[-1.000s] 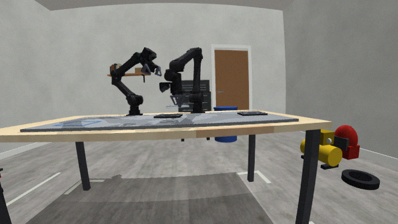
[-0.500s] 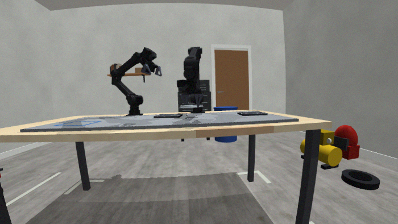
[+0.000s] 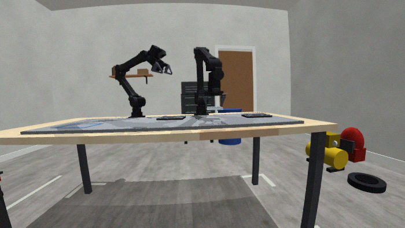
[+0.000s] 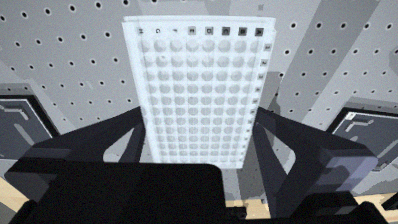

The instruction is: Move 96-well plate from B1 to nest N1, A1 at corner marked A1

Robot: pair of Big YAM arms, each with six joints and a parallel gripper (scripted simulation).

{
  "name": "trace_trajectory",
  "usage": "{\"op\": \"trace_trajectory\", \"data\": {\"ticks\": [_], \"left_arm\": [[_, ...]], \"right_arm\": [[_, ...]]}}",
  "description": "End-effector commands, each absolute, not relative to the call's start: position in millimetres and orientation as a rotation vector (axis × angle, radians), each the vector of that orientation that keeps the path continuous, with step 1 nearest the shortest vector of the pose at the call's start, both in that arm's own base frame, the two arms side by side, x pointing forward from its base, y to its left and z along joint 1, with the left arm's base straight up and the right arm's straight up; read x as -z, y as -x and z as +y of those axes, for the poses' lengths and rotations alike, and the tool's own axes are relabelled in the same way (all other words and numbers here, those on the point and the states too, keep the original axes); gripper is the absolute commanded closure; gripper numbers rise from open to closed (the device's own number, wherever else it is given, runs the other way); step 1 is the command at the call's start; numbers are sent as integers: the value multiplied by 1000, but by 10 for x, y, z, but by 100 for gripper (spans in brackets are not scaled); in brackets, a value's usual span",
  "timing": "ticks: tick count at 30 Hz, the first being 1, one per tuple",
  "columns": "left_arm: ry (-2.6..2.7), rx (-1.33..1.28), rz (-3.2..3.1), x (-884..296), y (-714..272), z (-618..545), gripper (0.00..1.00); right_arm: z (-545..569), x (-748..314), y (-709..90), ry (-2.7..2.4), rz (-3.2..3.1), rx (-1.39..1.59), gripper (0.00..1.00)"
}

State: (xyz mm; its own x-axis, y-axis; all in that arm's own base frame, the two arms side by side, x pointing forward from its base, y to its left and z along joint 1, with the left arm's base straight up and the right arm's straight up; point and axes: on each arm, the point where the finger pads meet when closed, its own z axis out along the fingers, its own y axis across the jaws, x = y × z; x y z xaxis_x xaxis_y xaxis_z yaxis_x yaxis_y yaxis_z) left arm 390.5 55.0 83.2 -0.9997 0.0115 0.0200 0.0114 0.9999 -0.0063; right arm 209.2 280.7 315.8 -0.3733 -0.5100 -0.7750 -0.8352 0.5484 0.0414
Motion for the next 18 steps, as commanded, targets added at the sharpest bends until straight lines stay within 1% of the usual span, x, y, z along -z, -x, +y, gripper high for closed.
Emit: {"op": "trace_trajectory", "data": {"ticks": [1, 11, 13, 18], "left_arm": [[-499, -2, -3136, -988, -4205, 1055, 20], [-1135, -4, -2970, -959, -4075, 1876, 20], [-1135, -4, -2970, -959, -4075, 1876, 20], [-1532, -6, -2784, -938, -3894, 2397, 20]], "right_arm": [[3464, -3748, -2358, 1135, 1876, -663, 0], [4207, -3808, -2644, 1226, 1766, -778, 0], [4207, -3808, -2644, 1226, 1766, -778, 0], [4682, -3771, -2823, 1282, 1686, -847, 0]]}}
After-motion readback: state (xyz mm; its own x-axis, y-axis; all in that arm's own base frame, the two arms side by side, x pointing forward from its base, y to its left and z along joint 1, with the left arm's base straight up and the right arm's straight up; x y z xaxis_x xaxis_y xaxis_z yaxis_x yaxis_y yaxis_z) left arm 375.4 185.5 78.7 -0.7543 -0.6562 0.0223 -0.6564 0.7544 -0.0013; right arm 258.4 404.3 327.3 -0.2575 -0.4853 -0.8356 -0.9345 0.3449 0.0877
